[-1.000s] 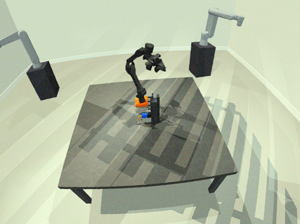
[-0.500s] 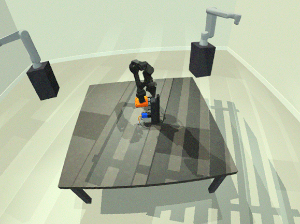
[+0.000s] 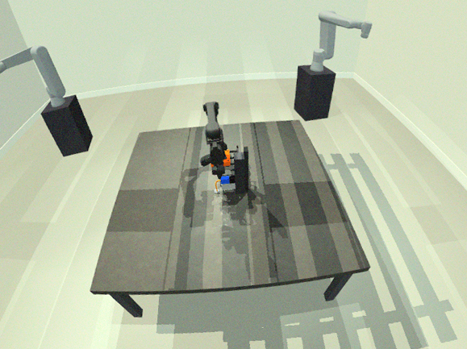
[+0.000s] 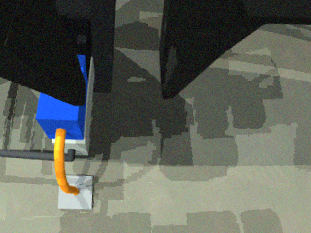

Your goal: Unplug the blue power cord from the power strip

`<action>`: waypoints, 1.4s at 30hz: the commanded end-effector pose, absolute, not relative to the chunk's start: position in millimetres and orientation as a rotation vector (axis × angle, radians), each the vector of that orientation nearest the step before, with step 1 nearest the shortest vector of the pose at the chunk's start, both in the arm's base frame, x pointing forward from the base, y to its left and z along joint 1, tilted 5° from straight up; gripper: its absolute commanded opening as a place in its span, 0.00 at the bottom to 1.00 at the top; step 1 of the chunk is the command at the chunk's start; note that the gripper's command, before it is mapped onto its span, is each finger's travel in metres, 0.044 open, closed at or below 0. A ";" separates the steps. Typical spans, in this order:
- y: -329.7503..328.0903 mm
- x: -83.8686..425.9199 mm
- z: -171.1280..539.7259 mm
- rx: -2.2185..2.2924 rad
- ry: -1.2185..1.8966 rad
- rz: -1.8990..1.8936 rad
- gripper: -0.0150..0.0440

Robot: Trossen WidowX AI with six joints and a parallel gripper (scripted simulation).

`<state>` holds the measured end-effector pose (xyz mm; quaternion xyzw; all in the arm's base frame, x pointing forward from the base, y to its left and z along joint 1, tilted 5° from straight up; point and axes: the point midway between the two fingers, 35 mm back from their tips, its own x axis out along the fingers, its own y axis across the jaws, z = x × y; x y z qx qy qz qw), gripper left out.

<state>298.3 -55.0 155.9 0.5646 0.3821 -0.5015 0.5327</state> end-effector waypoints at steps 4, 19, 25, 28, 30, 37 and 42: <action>-75.0 264.8 116.1 1.297 1.027 -1.377 0.53; -57.7 269.7 114.6 1.298 1.028 -1.376 0.53; -47.9 271.3 113.7 1.299 1.029 -1.375 0.53; -43.0 271.9 113.3 1.299 1.029 -1.375 0.53; -39.7 272.3 113.0 1.299 1.029 -1.375 0.53; -35.8 272.8 111.3 1.299 1.029 -1.375 0.53; -36.3 272.9 104.8 1.299 1.029 -1.375 0.53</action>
